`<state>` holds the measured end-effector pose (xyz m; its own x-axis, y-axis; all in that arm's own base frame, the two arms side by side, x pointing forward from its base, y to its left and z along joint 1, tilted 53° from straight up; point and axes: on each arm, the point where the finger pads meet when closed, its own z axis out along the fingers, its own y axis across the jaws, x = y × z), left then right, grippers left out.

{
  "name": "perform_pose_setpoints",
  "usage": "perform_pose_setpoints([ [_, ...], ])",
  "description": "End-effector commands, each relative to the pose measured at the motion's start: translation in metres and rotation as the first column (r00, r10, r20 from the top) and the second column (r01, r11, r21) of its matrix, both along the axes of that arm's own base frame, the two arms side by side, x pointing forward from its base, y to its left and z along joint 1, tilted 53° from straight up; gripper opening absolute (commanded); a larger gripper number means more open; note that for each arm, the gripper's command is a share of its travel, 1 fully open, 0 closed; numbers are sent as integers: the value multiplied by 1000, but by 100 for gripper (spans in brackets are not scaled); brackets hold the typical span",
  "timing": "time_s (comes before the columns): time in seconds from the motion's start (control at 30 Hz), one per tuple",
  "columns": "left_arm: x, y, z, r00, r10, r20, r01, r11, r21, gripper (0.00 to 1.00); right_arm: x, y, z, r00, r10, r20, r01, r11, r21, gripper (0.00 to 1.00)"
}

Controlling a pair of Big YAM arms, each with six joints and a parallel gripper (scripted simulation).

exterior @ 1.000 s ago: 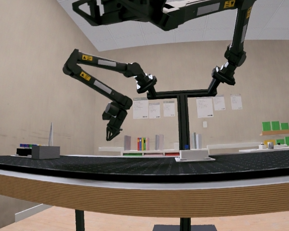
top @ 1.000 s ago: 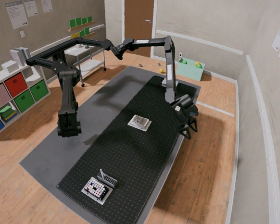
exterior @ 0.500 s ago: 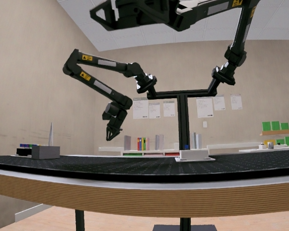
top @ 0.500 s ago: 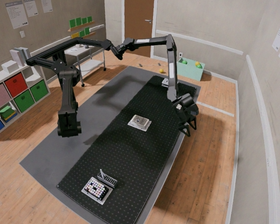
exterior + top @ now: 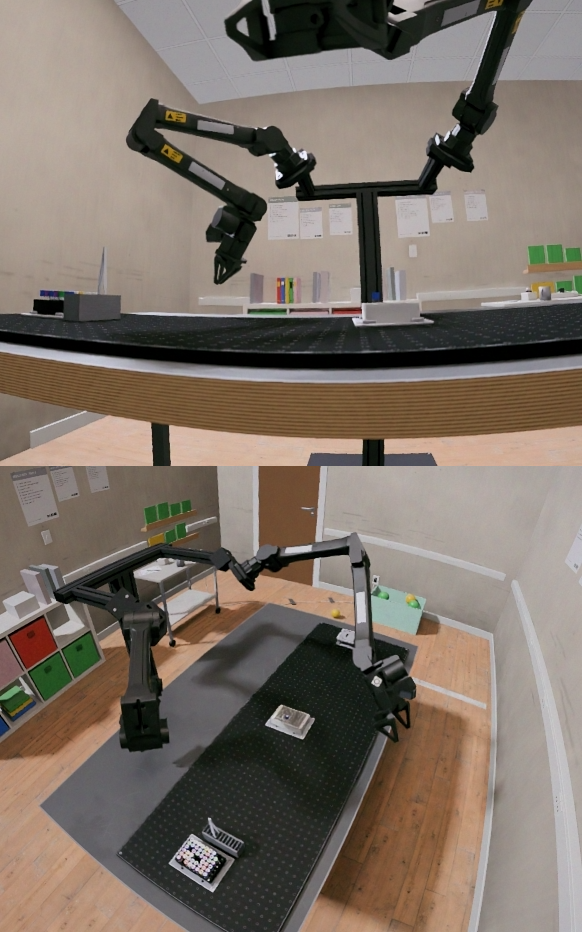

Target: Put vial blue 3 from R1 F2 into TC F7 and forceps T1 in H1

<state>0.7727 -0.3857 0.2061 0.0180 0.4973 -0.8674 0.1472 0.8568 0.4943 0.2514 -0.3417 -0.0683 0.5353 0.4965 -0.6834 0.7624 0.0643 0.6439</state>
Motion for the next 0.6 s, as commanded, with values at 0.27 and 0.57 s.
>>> perform_pose_setpoints([
  [0.27, 1, 49, 19, 998, 57, -16, -57, 998, -9, 100, -8, 7, -1, 1000, -1, -14, 1, 1000, 14, 24],
  [0.57, -5, 80, 16, 990, 109, -84, -109, 994, 8, 100, -8, 7, -1, 1000, -1, -14, 1, 1000, 14, 24],
])
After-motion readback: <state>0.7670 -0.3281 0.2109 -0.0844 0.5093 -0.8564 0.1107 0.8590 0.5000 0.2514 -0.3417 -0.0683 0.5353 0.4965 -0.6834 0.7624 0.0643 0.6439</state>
